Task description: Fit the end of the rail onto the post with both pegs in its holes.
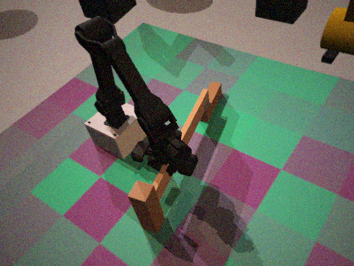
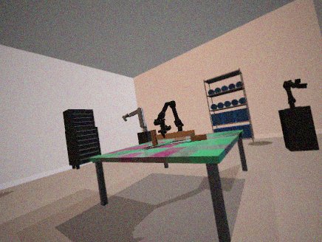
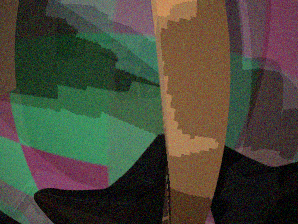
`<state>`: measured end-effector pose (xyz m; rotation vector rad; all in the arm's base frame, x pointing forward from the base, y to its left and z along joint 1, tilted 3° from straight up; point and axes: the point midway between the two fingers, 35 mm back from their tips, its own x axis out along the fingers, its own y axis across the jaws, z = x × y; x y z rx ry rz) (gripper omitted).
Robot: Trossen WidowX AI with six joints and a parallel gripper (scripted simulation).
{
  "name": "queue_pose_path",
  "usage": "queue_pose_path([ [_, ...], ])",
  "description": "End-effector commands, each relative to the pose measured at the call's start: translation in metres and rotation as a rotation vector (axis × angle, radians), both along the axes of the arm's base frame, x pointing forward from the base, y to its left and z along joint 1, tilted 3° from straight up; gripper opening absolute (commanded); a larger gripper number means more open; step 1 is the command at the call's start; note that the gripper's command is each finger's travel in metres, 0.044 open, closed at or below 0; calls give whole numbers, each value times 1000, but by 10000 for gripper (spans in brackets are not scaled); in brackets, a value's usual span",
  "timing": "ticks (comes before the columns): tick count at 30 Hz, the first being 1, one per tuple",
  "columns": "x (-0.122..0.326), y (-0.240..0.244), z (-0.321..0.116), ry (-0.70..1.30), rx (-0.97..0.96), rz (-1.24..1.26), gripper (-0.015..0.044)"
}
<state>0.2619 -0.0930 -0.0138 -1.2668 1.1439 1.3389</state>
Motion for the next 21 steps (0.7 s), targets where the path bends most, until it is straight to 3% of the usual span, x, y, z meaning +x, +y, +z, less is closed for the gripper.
queue_pose_path([
  [1,1,-2,0,-4,-1,3,0],
  [21,2,-8,1,-4,-1,3,0],
])
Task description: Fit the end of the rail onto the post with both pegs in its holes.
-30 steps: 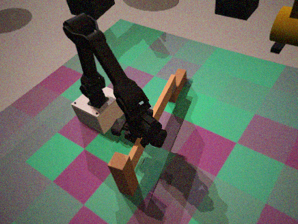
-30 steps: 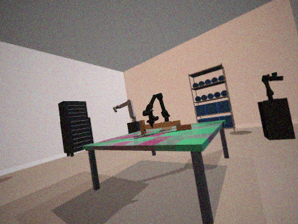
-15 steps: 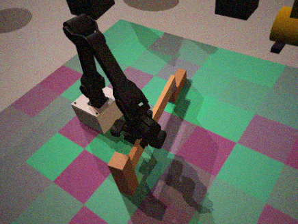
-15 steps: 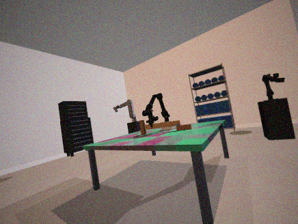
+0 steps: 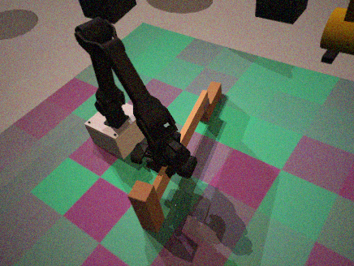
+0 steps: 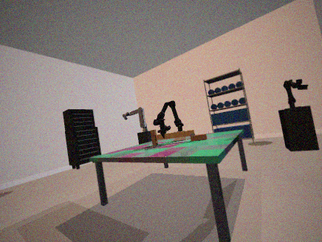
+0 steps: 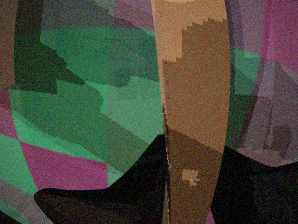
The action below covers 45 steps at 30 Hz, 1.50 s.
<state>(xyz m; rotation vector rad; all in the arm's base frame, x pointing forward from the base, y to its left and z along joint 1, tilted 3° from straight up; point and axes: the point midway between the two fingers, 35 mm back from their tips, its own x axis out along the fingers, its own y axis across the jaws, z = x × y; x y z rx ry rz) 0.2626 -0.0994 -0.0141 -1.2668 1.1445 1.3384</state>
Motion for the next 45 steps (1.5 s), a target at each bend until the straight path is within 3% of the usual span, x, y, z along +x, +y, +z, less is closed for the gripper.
queue_pose_path([
  [1,1,-2,1,-4,-1,3,0],
  [18,2,-7,1,-4,-1,3,0],
  [35,1,-4,0,2,4,2,440],
  [41,1,-2,1,2,4,2,440],
  [45,-2,24,29,-3,2,3,440],
])
